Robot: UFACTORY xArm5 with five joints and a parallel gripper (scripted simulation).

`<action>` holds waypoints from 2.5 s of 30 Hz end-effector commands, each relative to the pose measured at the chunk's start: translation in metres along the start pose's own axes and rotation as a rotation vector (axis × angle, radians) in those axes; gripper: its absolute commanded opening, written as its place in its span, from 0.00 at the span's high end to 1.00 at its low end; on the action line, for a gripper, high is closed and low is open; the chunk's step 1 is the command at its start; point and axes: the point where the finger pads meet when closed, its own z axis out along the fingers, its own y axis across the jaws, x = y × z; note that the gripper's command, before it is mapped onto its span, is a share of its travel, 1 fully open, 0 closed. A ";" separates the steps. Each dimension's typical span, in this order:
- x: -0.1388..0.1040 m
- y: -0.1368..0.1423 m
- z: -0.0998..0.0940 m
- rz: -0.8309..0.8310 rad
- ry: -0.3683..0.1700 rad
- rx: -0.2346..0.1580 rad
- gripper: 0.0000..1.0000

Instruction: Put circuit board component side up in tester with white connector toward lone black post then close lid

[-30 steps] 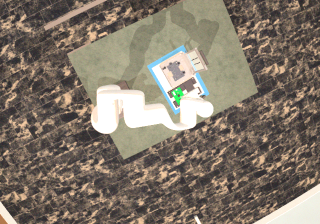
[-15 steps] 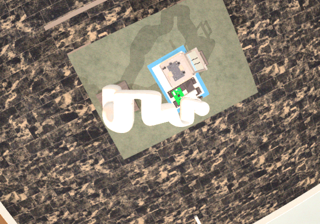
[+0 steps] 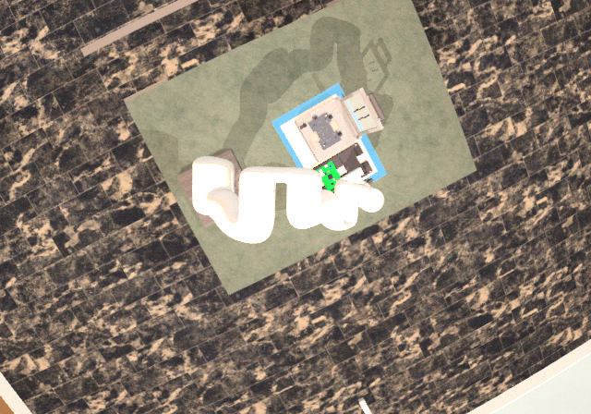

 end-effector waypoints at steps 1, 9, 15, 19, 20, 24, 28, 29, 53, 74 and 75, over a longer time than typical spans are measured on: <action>-0.002 0.003 0.002 0.000 -0.003 -0.004 0.00; -0.002 0.003 0.003 0.000 -0.003 -0.004 0.00; -0.002 0.003 0.003 0.000 -0.003 -0.004 0.00; -0.002 0.003 0.003 0.000 -0.003 -0.004 0.00; -0.002 0.003 0.003 0.000 -0.003 -0.004 0.00; -0.002 0.003 0.003 0.000 -0.003 -0.004 0.00; -0.002 0.003 0.003 0.000 -0.003 -0.004 0.00; -0.002 0.003 0.003 0.000 -0.003 -0.004 0.00; -0.002 0.003 0.003 0.000 -0.003 -0.004 0.00; 0.015 -0.006 0.003 0.000 -0.003 -0.005 0.00; 0.017 -0.007 0.003 0.000 -0.003 -0.005 0.00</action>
